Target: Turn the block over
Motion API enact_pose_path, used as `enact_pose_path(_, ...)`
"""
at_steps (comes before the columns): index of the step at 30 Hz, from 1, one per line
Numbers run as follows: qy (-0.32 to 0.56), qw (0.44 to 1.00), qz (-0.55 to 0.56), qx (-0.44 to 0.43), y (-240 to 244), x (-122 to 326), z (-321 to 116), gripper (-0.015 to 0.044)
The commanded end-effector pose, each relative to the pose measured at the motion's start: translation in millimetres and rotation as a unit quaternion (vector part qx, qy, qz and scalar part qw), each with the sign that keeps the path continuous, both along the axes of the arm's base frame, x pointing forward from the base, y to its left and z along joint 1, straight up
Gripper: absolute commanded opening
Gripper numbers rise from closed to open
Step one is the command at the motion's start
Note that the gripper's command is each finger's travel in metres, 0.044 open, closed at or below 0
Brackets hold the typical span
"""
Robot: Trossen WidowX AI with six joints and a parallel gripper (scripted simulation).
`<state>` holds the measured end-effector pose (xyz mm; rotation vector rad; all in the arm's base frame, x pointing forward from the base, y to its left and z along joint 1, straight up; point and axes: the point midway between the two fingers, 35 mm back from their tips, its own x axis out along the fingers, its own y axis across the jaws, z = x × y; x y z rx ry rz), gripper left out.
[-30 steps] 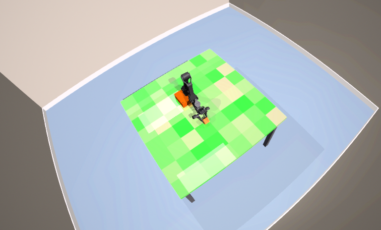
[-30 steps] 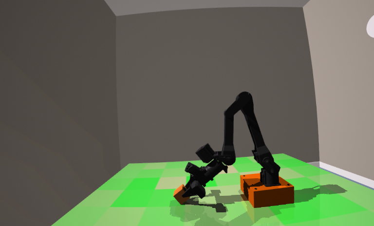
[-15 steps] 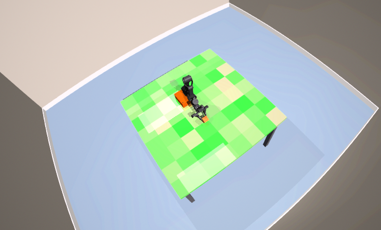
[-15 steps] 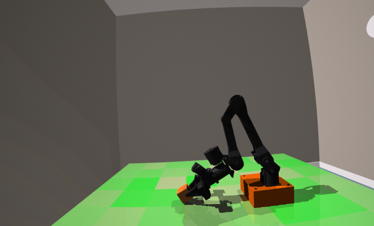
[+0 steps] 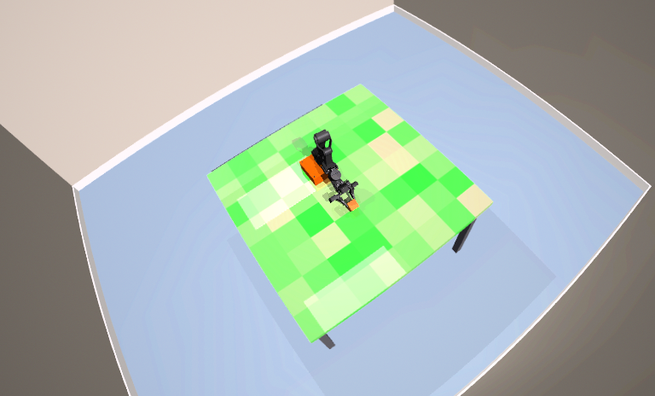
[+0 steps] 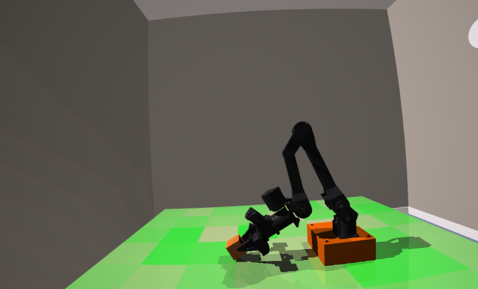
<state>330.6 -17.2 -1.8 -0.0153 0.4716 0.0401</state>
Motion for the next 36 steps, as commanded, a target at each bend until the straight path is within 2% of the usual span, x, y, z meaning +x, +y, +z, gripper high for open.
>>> enact_pose_path(1,-0.003,1.000,0.001,0.002,0.4,0.5,1.0,0.0131)
enact_pose_path(13,-0.003,1.000,0.001,0.002,0.4,0.5,1.0,0.0440)
enact_pose_path(36,-0.003,1.000,0.001,0.002,0.4,0.5,1.0,0.0440)
